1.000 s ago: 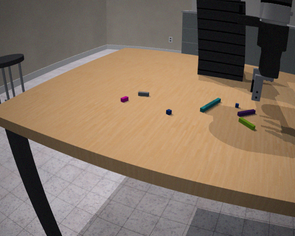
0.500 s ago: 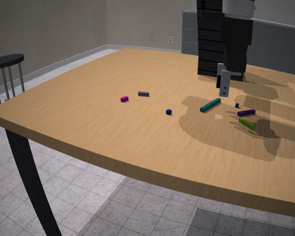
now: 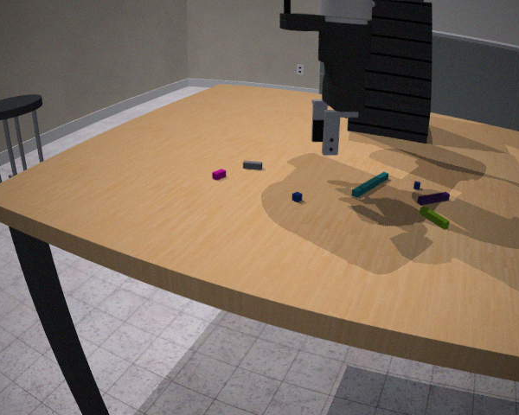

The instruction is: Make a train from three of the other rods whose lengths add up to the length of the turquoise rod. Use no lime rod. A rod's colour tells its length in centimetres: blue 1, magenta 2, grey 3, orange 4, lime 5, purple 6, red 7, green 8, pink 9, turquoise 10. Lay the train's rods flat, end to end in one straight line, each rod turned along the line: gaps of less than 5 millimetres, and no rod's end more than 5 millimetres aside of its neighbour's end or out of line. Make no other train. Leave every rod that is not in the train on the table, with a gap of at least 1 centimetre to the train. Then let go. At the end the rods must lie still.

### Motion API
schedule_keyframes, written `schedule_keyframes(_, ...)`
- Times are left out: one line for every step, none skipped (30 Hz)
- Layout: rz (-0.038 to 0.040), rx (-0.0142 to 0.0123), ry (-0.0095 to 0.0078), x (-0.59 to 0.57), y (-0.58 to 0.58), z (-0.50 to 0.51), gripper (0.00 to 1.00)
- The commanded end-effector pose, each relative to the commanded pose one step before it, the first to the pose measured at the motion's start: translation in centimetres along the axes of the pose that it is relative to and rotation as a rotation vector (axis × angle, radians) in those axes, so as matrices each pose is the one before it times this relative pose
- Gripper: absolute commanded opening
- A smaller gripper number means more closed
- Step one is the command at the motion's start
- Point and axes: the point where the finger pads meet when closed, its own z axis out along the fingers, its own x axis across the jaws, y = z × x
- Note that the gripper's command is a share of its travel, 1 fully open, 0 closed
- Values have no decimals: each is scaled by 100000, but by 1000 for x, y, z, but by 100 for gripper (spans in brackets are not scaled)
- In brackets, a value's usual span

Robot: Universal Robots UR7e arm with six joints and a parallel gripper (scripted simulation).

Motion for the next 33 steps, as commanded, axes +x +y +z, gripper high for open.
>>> schedule_keyframes(-12132, 396, -156, 2422, -2246, -221, 100)
schedule_keyframes(-1301, 18, 24, 366, -225, -11, 100)
schedule_keyframes(-1196, 13, 24, 341, -196, -9, 100)
schedule_keyframes(-1089, 10, 24, 314, -170, -8, 100)
schedule_keyframes(-982, 7, 22, 285, -146, -7, 100)
schedule_keyframes(-875, 5, 21, 256, -124, -6, 100)
schedule_keyframes(-769, 4, 19, 227, -105, -5, 100)
schedule_keyframes(-666, 3, 17, 197, -87, -4, 100)
schedule_keyframes(-565, 1, 15, 168, -71, -3, 100)
schedule_keyframes(-469, 0, 13, 140, -57, -2, 100)
schedule_keyframes(0, 0, 0, 0, 0, 0, 100)
schedule_keyframes(0, 0, 0, 0, 0, 0, 100)
schedule_keyframes(-380, -21, 23, 117, -37, 6, 100)
schedule_keyframes(-294, 2, 8, 88, -35, -2, 100)
schedule_keyframes(-218, 2, 6, 66, -26, -2, 100)
schedule_keyframes(-151, 2, 5, 46, -18, -1, 100)
schedule_keyframes(-95, 1, 4, 29, -11, -1, 100)
schedule_keyframes(-50, 0, 3, 16, -6, 0, 100)
schedule_keyframes(-18, 20, -2, 3, -15, 0, 100)
schedule_keyframes(1, 66, -13, -8, -44, -1, 100)
schedule_keyframes(3, 49, -10, -7, -35, 0, 100)
schedule_keyframes(2, 27, -5, -5, -23, 1, 100)
schedule_keyframes(1, 13, -2, -3, -13, 1, 100)
schedule_keyframes(-16, 0, 0, -6, 0, 1, 100)
schedule_keyframes(-56, -5, -1, -19, 13, 0, 100)
schedule_keyframes(-40, -4, -1, -13, 9, 0, 100)
schedule_keyframes(-26, -3, 0, -9, 6, 0, 100)
schedule_keyframes(0, 0, 0, 0, 0, 0, 100)
schedule_keyframes(0, 0, 0, 0, 0, 0, 100)
schedule_keyframes(5, -4, 1, -5, 5, 0, 100)
schedule_keyframes(13, 0, 0, 0, 0, 0, 100)
schedule_keyframes(10, 0, 0, 0, 0, 0, 100)
schedule_keyframes(7, 0, 0, 0, 0, 0, 100)
